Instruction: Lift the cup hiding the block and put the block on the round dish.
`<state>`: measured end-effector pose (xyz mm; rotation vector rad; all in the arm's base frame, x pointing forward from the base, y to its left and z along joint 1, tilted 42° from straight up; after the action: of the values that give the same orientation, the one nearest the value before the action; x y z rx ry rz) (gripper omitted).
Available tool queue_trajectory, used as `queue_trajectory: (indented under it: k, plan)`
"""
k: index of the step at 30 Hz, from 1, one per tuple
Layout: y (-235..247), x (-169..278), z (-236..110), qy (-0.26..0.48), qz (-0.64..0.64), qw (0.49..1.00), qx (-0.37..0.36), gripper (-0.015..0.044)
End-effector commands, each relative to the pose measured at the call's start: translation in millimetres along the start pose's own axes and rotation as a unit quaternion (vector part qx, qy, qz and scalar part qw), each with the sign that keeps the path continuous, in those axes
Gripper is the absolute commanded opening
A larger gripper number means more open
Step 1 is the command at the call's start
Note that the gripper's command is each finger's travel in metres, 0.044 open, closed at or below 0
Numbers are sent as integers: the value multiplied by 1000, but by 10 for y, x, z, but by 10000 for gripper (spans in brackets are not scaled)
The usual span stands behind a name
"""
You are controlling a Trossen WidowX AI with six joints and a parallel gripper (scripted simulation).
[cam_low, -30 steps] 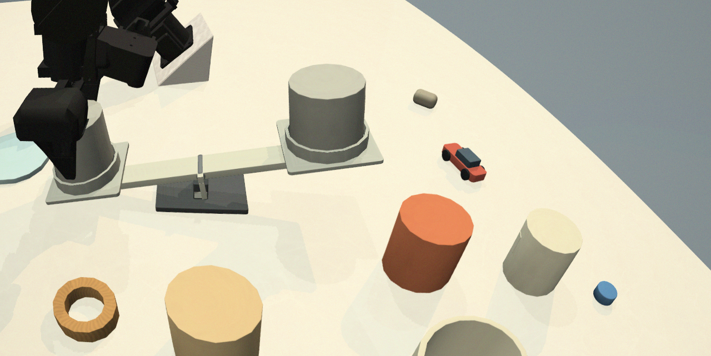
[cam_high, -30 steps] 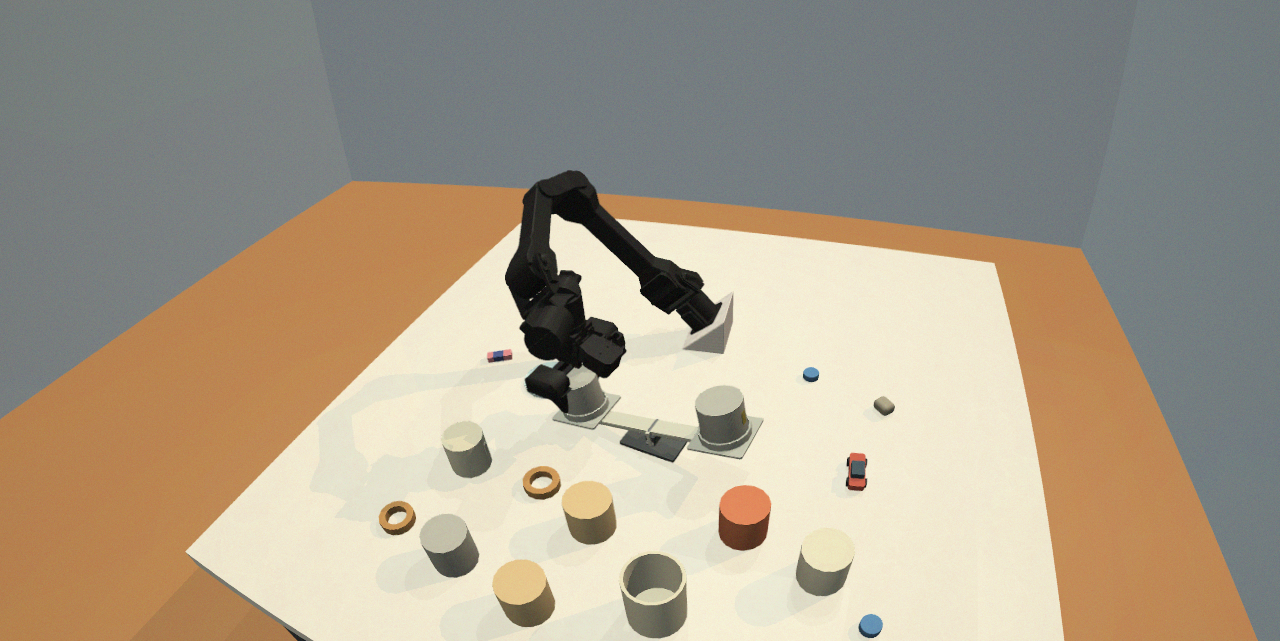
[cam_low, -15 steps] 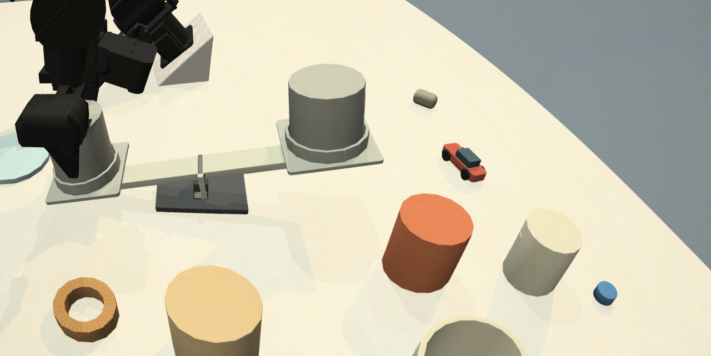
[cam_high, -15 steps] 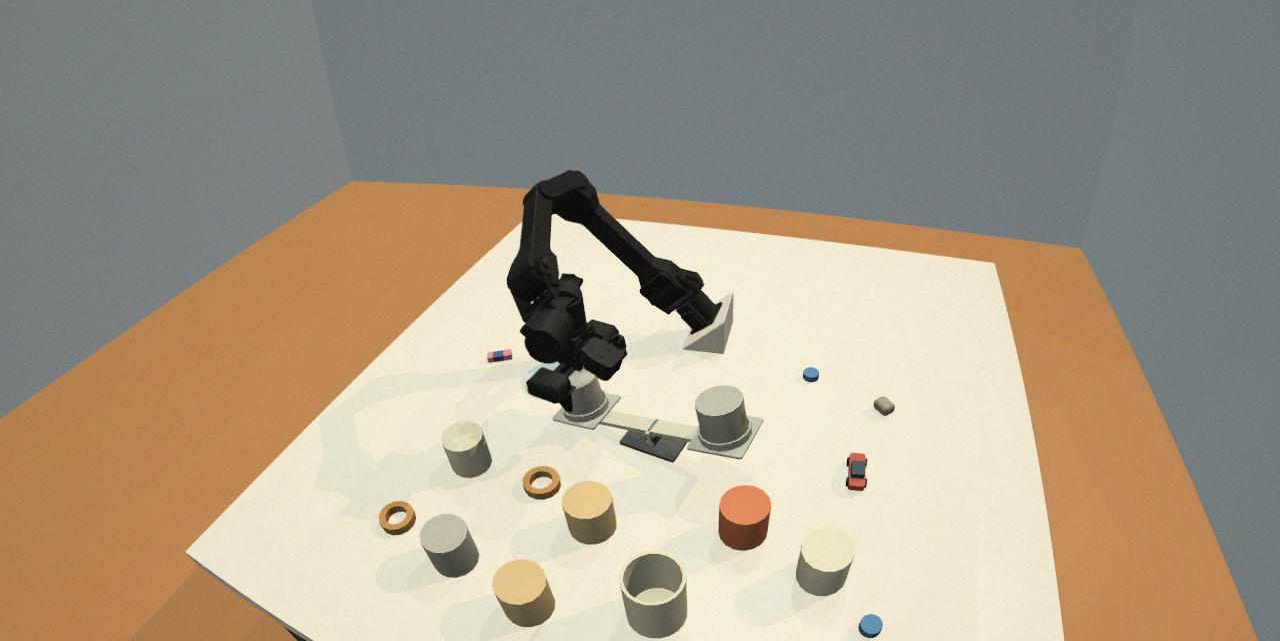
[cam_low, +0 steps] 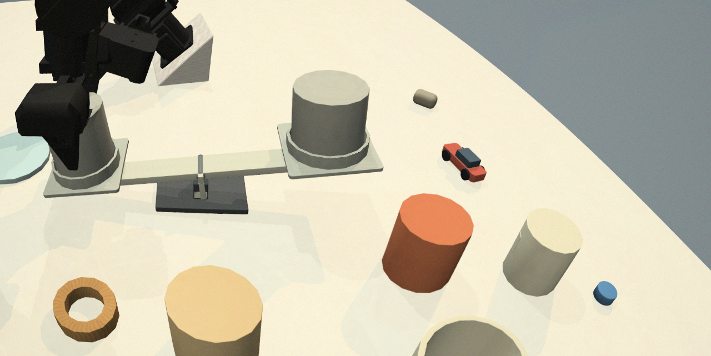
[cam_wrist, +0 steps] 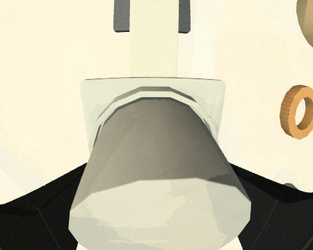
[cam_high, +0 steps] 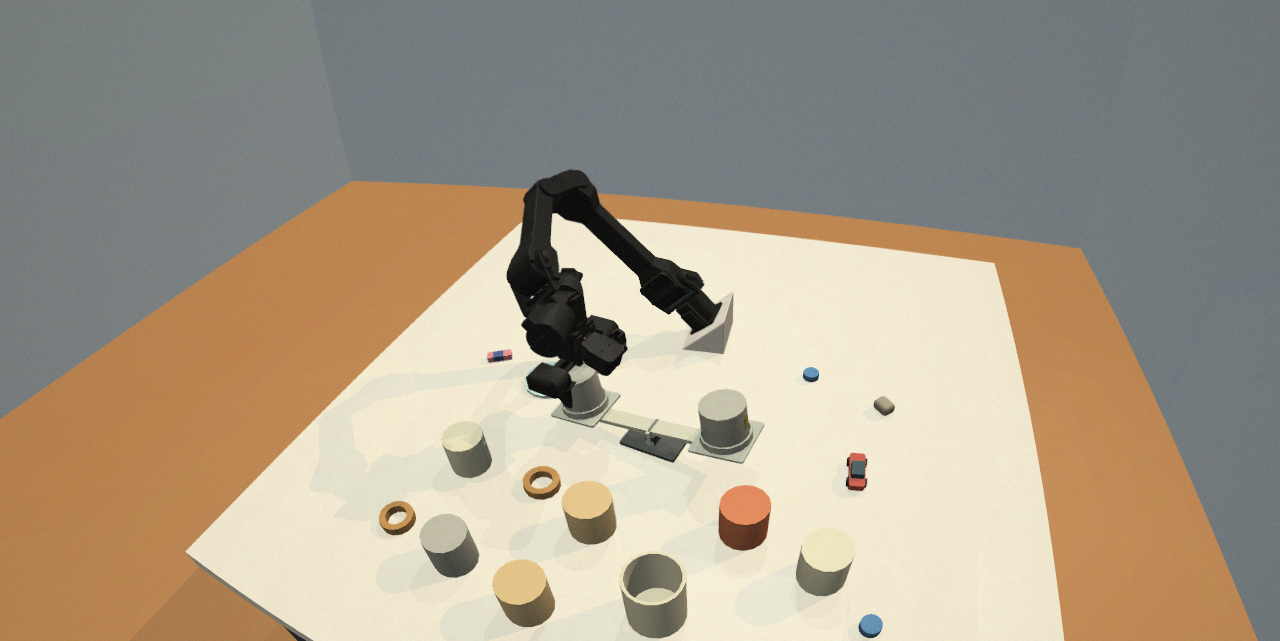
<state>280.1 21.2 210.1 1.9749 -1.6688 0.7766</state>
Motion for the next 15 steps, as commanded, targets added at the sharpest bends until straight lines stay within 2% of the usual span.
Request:
queue_trajectory:
  k: [1,15]
  plan:
    - [-17,6,-76,-2,6,1000,9,0]
    - [-14,7,-258,-4,10,1000,24,0]
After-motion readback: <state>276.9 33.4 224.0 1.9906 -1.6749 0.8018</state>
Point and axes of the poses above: the point midway between the two fingers, 35 mm back from their tips, its own z axis out along the fingers, its own y axis across the jaws, x = y × z, the point moved 8 cm from there along -z, back along the fingers, and after that the axes turned 13 degrees about -z, right-handed, at the moved point
